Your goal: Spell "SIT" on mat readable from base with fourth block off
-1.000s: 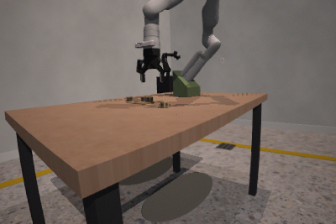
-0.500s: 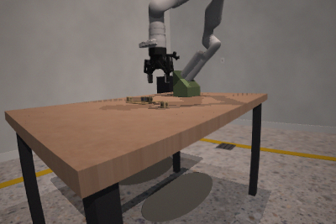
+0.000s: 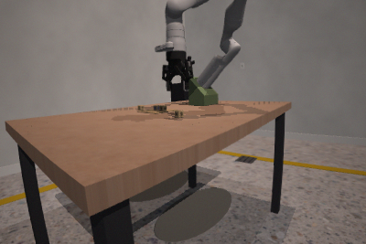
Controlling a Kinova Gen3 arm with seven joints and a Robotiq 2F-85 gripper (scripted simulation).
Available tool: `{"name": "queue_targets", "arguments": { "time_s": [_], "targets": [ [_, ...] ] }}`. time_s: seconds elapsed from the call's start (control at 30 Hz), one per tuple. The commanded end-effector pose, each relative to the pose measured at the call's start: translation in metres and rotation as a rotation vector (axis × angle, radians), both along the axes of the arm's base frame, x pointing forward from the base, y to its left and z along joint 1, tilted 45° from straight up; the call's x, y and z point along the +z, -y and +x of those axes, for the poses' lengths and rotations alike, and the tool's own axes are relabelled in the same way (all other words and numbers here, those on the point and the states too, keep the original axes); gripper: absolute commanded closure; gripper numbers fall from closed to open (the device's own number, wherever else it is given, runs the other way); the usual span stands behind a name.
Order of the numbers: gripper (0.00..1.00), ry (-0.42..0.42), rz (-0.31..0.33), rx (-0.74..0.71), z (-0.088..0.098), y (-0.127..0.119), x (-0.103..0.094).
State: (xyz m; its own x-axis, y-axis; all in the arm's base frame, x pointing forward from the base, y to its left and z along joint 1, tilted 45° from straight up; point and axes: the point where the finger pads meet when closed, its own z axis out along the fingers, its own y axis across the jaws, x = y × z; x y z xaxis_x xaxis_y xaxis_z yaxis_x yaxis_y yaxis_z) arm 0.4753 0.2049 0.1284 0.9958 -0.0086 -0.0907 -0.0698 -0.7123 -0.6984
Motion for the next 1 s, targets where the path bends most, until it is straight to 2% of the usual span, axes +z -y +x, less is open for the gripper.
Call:
{"name": "queue_targets", "arguments": {
  "time_s": [0.0,0.43,0.47,0.97],
  "targets": [
    [0.00,-0.001,0.000,-0.003,0.0006,-0.0027,0.0032],
    [0.00,-0.012,0.000,-0.014,0.0008,-0.0048,0.0050],
    [0.38,-0.012,0.000,-0.014,0.0008,-0.0048,0.0050],
    [0.38,-0.012,0.000,-0.014,0.0008,-0.0048,0.0050]
  ]
}}
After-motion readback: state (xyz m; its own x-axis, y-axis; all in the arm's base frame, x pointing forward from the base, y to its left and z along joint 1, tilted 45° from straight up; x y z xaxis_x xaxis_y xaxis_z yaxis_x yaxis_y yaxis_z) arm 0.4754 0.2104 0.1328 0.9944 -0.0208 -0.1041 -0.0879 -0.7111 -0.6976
